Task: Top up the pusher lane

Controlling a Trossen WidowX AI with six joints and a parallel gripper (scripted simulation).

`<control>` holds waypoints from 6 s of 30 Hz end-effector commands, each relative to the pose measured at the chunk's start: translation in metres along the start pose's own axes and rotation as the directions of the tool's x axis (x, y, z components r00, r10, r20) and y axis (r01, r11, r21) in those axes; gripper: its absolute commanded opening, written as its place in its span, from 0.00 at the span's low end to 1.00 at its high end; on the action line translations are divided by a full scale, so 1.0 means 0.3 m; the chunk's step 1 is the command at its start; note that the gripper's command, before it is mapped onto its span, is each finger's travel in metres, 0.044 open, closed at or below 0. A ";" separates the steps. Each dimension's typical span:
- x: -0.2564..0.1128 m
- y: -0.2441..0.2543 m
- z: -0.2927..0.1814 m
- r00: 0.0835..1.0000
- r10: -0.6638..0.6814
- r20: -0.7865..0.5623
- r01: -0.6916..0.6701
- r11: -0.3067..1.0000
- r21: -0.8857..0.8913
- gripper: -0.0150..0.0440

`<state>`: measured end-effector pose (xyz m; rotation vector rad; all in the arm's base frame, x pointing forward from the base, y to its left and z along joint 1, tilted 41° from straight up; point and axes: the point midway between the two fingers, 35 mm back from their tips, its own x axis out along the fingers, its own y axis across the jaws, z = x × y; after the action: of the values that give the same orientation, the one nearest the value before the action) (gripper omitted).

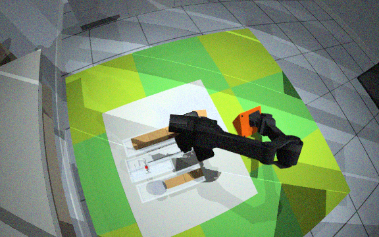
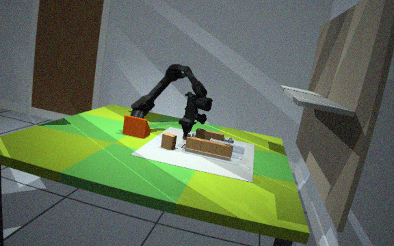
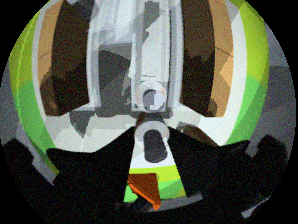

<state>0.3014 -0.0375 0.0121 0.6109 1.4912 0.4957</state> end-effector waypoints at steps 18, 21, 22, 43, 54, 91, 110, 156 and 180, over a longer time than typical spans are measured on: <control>-0.008 0.003 0.051 1.000 -0.001 0.018 0.001 1.000 -0.011 0.25; -0.009 0.004 0.056 1.000 -0.001 0.018 0.001 1.000 -0.011 0.25; -0.009 0.004 0.058 1.000 -0.001 0.018 0.001 1.000 -0.011 0.25; -0.012 0.006 0.090 1.000 -0.001 0.018 0.001 1.000 -0.012 0.25; -0.016 0.008 0.107 1.000 -0.001 0.019 0.001 1.000 -0.012 0.25; -0.031 0.013 0.154 1.000 -0.001 0.019 0.001 1.000 -0.013 0.25; -0.028 0.013 0.154 1.000 -0.001 0.019 0.001 1.000 -0.013 0.25; -0.012 0.013 0.168 1.000 -0.001 0.019 0.001 1.000 -0.013 0.25; 0.019 0.013 0.167 1.000 -0.001 0.019 0.001 1.000 -0.013 0.25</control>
<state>0.3469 -0.0362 0.0090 0.6052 1.4912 0.4889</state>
